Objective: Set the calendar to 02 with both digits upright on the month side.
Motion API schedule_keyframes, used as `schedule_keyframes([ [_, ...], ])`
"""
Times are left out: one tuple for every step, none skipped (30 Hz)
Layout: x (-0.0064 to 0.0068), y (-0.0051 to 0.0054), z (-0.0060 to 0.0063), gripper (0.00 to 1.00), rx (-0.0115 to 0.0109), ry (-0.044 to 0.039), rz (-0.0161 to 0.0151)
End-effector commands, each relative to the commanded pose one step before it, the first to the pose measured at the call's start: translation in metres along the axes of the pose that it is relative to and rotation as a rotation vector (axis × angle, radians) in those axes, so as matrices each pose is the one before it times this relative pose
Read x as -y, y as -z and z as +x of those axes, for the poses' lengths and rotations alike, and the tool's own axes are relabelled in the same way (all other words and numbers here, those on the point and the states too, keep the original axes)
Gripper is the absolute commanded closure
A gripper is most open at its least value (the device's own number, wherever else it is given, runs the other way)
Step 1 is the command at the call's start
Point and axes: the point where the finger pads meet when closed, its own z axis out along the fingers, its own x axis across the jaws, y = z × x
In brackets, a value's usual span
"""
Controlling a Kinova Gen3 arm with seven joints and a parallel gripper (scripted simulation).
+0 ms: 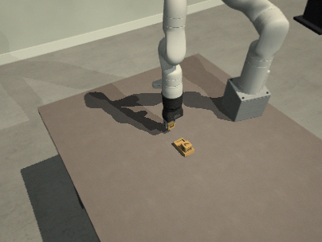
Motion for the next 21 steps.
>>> schedule_keyframes([
  [0.00281, 0.01843, -0.00511, 0.40, 0.01480, -0.01126, 0.00428],
  [0.00000, 0.00615, 0.00023, 0.40, -0.00033, 0.00003, 0.00010],
  [0.00002, 0.00605, 0.00017, 0.40, -0.00023, 0.00003, 0.00012],
  [0.00010, 0.00590, -0.00019, 0.40, 0.00035, 0.00000, 0.00025],
  [0.00015, 0.00565, -0.00043, 0.40, 0.00071, -0.00002, 0.00033],
  [0.00018, 0.00531, -0.00056, 0.40, 0.00091, -0.00004, 0.00036],
  [0.00019, 0.00489, -0.00062, 0.40, 0.00101, -0.00005, 0.00036],
  [0.00013, 0.00437, -0.00038, 0.40, 0.00060, -0.00004, 0.00025],
  [0.00004, 0.00377, 0.00001, 0.40, -0.00001, -0.00001, 0.00010],
  [0.00003, 0.00320, 0.00001, 0.40, -0.00001, 0.00000, 0.00009],
  [0.00002, 0.00262, 0.00002, 0.40, -0.00002, 0.00000, 0.00008],
  [0.00002, 0.00203, 0.00000, 0.40, -0.00001, -0.00001, 0.00005],
  [0.00001, 0.00147, 0.00001, 0.40, -0.00001, 0.00000, 0.00004],
  [0.00001, 0.00096, 0.00001, 0.40, -0.00001, 0.00000, 0.00003],
  [0.00000, 0.00053, 0.00001, 0.40, -0.00001, 0.00000, 0.00002],
  [0.00000, 0.00000, 0.00000, 0.40, 0.00000, 0.00000, 0.00000],
  [0.00000, 0.00000, 0.00000, 0.40, 0.00000, 0.00000, 0.00000],
  [-0.00025, -0.00076, 0.00078, 0.40, -0.00243, -0.00046, -0.00136],
  [-0.00021, -0.00075, 0.00066, 0.40, -0.00200, -0.00037, -0.00110],
  [-0.00011, -0.00022, 0.00042, 0.40, -0.00088, -0.00005, -0.00034],
  [-0.00003, -0.00002, 0.00013, 0.40, -0.00021, 0.00001, -0.00005],
])
